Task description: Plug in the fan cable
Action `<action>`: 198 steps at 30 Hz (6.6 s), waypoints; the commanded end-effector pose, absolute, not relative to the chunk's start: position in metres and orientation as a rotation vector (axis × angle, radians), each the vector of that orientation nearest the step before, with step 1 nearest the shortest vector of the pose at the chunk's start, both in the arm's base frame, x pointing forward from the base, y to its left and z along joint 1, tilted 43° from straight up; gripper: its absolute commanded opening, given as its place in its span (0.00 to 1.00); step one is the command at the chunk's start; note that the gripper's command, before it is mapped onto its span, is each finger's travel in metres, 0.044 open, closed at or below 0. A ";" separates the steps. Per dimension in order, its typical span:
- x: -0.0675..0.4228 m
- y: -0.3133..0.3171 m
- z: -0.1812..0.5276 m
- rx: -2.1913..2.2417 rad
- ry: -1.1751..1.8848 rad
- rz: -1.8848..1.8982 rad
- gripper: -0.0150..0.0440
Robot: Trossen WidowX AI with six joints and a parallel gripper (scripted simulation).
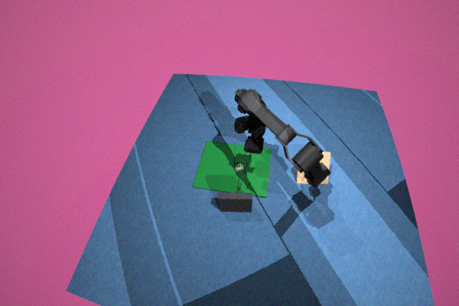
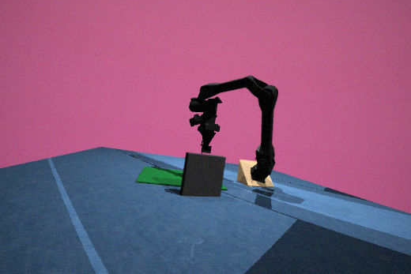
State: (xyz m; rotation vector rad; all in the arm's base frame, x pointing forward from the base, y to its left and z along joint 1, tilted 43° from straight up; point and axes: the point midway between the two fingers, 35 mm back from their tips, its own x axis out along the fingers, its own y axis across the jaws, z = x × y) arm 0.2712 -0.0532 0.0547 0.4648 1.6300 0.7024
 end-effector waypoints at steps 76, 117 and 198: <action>0.209 -0.030 0.041 0.581 1.495 -0.633 0.25; 0.210 -0.020 0.053 0.634 0.732 -0.734 0.25; 0.205 0.006 0.030 0.659 0.677 -0.734 0.25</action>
